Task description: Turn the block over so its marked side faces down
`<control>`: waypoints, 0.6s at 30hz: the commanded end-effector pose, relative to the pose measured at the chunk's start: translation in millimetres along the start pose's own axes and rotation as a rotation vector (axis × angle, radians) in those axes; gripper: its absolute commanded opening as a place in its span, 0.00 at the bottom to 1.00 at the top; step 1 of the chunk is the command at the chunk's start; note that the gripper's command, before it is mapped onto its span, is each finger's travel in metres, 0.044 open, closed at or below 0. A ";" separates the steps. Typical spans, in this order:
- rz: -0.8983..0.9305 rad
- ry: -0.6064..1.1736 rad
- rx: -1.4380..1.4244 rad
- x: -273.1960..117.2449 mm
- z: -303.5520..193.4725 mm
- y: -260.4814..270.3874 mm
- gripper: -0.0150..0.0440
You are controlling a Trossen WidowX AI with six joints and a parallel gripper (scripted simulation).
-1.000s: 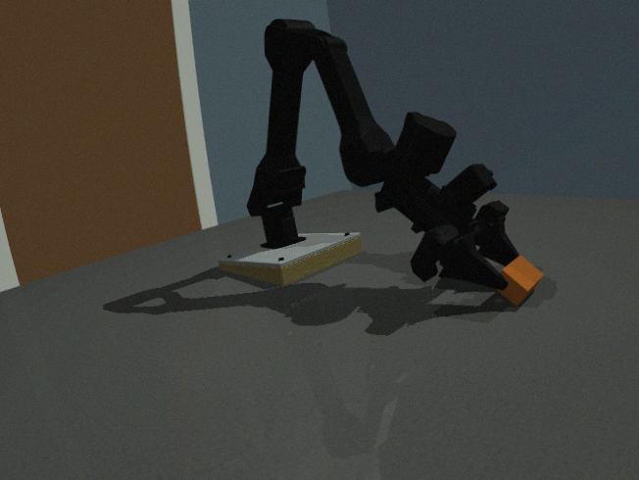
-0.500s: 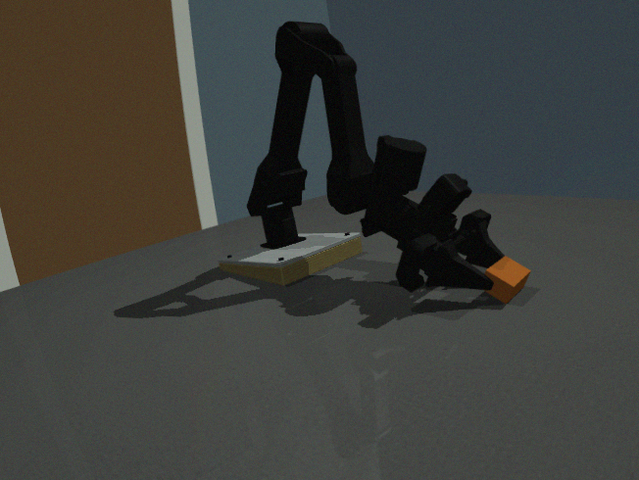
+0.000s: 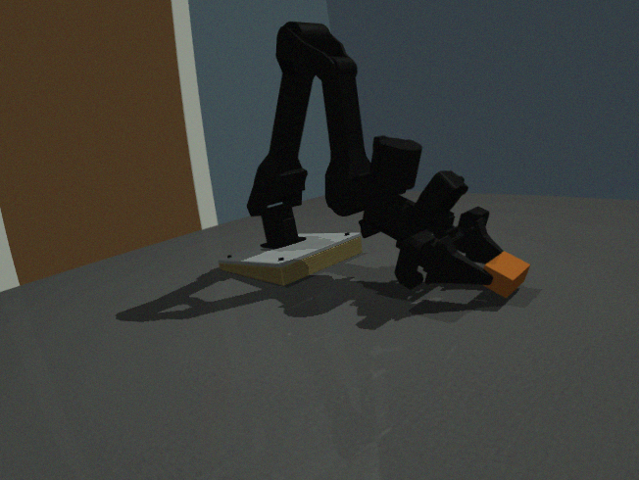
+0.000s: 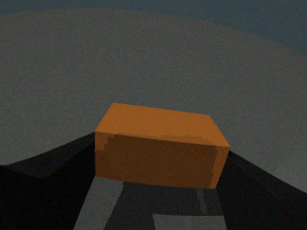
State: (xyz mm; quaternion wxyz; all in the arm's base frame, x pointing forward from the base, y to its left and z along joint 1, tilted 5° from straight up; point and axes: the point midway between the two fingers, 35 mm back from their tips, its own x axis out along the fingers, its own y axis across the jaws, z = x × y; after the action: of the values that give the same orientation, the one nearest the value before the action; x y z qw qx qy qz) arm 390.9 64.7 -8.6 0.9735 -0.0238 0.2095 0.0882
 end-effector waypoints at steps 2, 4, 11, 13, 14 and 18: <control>0.007 -0.004 0.001 -0.1 0.7 1.0 0.25; 0.007 -0.004 0.001 -0.1 0.7 1.0 0.34; 0.007 -0.004 0.001 -0.1 0.7 1.0 0.65; 0.007 -0.004 0.001 -0.1 0.7 1.0 0.74; 0.007 -0.004 0.001 -0.1 0.7 1.0 0.79; 0.007 -0.004 0.001 -0.1 0.7 1.0 0.97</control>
State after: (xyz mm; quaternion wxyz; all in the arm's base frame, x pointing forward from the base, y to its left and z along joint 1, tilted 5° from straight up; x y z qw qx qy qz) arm 391.2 64.8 -7.9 0.9738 -0.0236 0.2079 0.0884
